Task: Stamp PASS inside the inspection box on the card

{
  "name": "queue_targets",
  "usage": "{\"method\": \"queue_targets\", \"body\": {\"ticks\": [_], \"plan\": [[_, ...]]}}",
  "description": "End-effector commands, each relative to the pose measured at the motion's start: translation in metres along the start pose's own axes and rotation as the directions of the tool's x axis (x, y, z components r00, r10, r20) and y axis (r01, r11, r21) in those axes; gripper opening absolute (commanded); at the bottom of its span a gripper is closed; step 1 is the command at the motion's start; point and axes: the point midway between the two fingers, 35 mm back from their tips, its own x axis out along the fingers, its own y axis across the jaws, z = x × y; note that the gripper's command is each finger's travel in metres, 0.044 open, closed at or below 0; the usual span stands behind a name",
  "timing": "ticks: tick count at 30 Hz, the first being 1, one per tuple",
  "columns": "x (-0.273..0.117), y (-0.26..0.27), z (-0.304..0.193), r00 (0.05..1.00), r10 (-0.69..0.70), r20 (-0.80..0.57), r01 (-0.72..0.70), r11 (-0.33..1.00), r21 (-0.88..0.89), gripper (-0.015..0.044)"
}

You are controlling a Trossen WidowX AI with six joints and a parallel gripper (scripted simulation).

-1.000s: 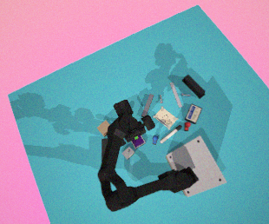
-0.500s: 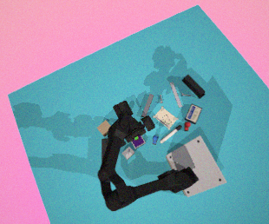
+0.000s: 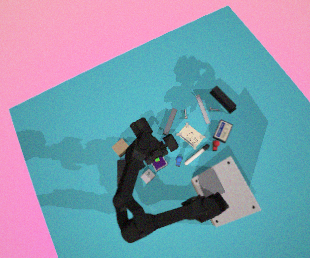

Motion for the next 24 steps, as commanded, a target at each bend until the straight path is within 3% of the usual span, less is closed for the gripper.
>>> {"method": "queue_targets", "body": {"ticks": [1, 24], "plan": [[0.0048, 0.0000, -0.0025, 1.000, 0.005, -0.006, -0.005, 1.000, 0.008, 0.0000], [0.0125, 0.0008, -0.0032, 1.000, 0.006, -0.005, -0.006, 1.000, -0.001, 0.0000]]}}
